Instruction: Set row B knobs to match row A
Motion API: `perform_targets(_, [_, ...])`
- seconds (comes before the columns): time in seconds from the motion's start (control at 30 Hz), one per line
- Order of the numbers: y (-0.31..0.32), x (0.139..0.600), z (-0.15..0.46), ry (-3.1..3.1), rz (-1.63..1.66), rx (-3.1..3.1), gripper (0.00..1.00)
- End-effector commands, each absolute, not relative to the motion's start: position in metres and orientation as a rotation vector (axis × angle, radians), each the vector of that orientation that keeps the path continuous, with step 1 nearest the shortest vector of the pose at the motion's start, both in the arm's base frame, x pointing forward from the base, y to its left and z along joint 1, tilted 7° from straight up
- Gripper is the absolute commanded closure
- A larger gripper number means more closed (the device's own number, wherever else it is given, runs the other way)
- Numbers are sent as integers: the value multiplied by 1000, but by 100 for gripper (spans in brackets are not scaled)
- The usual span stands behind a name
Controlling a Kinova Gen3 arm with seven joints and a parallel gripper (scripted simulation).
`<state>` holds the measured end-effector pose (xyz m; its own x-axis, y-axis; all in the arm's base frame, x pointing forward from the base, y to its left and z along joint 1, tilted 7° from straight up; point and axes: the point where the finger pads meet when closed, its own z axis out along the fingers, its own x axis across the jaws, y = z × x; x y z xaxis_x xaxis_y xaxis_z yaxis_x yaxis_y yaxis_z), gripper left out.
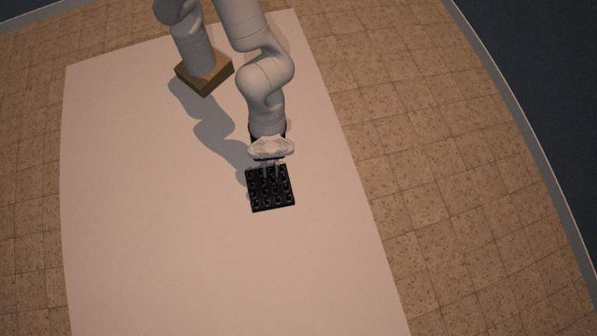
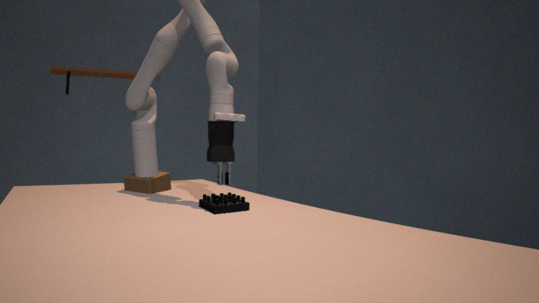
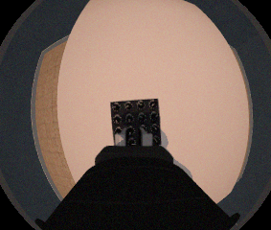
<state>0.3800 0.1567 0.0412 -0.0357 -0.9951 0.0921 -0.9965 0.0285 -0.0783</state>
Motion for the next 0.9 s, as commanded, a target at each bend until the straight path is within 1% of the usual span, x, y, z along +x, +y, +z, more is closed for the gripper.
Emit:
perform_targets(0.0, [158,380,42,-2302,191,2109,54])
perform_targets(0.23, [155,381,43,-2500,194,1877,54])
perform_targets(0.53, [152,381,47,-2831,198,1368,54])
perform_targets(0.6, [152,381,47,-2831,198,1368,54])
perform_targets(0.87, [153,382,54,-3061,191,840,54])
